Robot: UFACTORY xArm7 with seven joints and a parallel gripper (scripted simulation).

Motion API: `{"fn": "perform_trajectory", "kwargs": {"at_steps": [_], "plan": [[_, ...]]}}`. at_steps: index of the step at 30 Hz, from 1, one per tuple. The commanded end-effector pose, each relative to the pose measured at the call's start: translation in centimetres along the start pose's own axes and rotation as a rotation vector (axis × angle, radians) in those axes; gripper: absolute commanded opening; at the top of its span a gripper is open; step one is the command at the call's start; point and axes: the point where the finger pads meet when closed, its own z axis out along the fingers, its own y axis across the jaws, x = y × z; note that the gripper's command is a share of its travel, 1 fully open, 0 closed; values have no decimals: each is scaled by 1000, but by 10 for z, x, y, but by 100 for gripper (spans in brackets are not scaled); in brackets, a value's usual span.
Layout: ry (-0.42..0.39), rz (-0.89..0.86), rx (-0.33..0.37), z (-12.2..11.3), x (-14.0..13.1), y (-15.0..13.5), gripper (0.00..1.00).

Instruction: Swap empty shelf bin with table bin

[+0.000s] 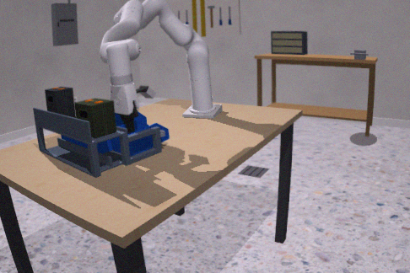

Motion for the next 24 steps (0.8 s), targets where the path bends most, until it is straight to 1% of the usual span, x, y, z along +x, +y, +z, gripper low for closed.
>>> {"fn": "perform_trajectory", "kwargs": {"at_steps": [1,24], "plan": [[-5,0,0,-2,-2,1,0],[-13,0,0,-2,-11,1,0]]}}
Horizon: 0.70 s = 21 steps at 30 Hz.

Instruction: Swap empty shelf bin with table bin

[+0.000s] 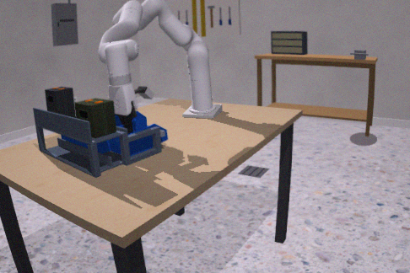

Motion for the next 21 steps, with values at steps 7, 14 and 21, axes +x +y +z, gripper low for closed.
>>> {"fn": "perform_trajectory", "kwargs": {"at_steps": [7,14,21], "plan": [[-9,0,0,-2,-7,1,0],[-12,0,0,-2,-10,1,0],[-13,0,0,-2,-12,1,0]]}}
